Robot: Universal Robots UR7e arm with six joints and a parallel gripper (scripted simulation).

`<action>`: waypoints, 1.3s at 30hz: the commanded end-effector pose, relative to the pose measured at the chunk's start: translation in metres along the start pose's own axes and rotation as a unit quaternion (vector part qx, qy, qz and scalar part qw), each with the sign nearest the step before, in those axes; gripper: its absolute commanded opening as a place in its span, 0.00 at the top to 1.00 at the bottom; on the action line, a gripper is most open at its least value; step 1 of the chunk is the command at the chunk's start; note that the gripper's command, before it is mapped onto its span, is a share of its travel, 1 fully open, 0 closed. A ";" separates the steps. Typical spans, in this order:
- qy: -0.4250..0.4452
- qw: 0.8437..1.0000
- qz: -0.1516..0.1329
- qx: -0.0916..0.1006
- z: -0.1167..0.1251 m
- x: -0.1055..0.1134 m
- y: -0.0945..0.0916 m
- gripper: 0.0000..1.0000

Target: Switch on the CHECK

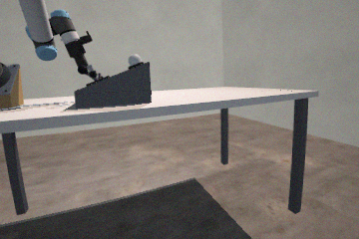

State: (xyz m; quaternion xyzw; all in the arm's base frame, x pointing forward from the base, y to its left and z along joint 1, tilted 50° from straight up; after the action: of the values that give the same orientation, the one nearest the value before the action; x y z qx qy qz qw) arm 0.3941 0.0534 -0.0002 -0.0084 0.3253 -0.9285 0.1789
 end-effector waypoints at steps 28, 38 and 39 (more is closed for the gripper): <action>0.000 1.000 0.000 0.000 -0.001 0.009 -0.014 1.00; 0.000 1.000 0.000 0.000 -0.001 0.009 -0.039 1.00; 0.000 1.000 0.000 0.000 -0.001 0.009 -0.042 1.00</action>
State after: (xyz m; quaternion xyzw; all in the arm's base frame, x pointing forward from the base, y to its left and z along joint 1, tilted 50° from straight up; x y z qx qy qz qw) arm 0.3755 0.0729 0.0157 -0.0089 0.3254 -0.9285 0.1787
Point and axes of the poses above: the point where the finger pads meet when closed, its own y axis out along the fingers, its own z axis across the jaws, x = y × z, the point moved 5 cm from there along -y, back along the fingers, and after that the axes turned 9 degrees about -y, right-handed, at the moved point
